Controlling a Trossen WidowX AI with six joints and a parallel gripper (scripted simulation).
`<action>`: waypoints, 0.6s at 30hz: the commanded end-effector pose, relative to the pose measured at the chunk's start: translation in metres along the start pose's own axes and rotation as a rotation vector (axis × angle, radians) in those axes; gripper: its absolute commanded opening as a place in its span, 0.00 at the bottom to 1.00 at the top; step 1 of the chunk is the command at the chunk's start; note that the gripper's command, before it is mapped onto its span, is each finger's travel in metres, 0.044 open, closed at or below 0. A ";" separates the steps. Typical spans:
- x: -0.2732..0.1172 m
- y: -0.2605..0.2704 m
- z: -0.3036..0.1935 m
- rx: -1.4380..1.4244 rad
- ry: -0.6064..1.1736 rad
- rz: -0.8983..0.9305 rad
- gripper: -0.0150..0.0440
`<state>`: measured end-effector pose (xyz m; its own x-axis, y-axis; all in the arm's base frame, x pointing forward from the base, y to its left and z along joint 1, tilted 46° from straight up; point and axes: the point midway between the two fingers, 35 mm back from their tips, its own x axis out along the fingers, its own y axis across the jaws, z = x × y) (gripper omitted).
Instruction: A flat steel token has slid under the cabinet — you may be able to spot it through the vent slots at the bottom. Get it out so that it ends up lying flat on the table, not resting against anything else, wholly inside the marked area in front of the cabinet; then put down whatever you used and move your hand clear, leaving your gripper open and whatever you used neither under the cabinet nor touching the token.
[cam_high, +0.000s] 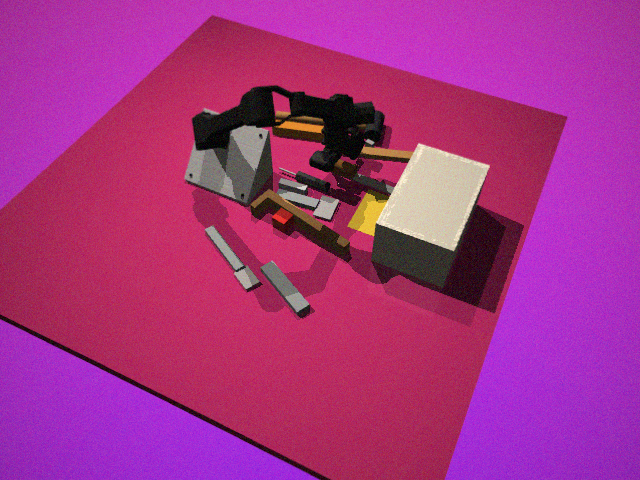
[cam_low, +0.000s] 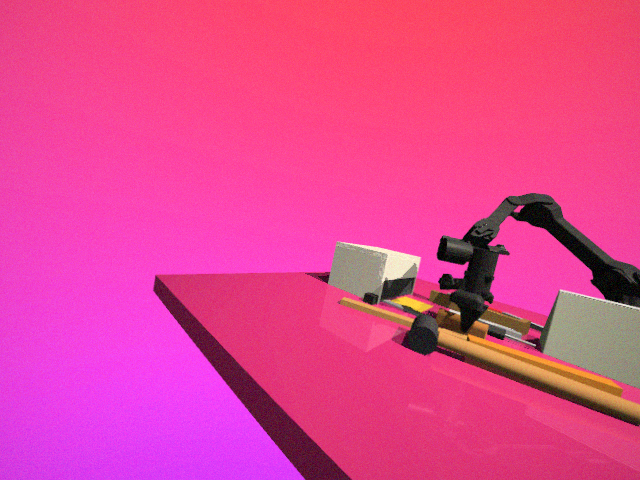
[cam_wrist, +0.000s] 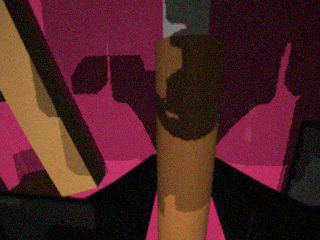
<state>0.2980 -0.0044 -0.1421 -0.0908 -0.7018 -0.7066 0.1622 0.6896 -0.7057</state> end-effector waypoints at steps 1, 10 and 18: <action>0.001 0.000 -0.009 -0.001 0.005 -0.002 0.25; 0.001 0.000 -0.021 -0.002 0.005 -0.002 0.25; 0.001 0.001 -0.032 -0.002 0.005 -0.002 0.25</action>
<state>0.2747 0.0011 -0.1446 -0.0917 -0.7009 -0.7074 0.1621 0.6904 -0.7050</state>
